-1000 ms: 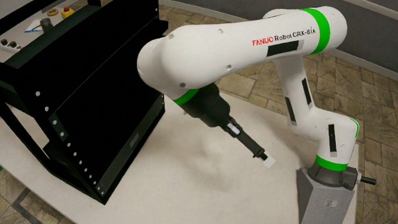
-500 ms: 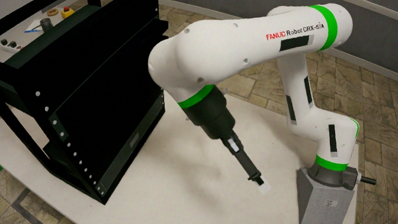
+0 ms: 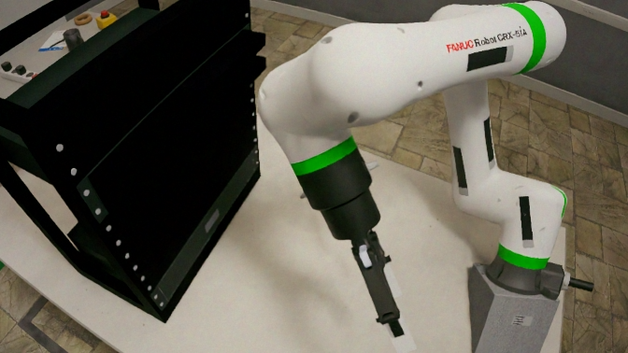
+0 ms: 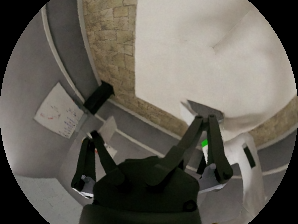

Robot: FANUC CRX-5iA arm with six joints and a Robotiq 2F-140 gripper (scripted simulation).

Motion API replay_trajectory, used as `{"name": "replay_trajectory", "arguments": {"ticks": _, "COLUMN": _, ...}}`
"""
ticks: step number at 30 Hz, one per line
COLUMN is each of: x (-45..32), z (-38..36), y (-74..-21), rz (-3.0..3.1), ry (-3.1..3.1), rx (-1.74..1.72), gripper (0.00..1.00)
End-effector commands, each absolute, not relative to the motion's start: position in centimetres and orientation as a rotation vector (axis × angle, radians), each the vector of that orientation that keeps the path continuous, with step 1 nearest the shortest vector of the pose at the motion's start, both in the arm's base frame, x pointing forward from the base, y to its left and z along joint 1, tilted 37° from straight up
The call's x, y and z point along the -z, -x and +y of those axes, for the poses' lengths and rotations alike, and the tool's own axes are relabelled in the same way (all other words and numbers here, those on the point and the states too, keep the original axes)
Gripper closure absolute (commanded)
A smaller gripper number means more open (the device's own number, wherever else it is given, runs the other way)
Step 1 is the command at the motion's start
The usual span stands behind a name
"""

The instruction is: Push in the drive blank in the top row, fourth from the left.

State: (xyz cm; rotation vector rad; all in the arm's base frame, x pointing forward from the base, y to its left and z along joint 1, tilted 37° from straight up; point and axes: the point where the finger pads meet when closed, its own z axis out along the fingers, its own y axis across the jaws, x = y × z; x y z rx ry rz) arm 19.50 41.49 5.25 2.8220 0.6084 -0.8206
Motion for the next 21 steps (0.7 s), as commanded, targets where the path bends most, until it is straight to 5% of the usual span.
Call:
{"name": "replay_trajectory", "arguments": {"ticks": 1, "x": -4.3, "z": 44.1, "y": -18.8, "rz": 0.519, "ry": -2.919, "rx": 0.776, "gripper": 0.0}}
{"name": "replay_trajectory", "arguments": {"ticks": 21, "x": -3.9, "z": 57.7, "y": -16.4, "rz": -0.157, "ry": -3.352, "rx": 0.691, "gripper": 0.0}}
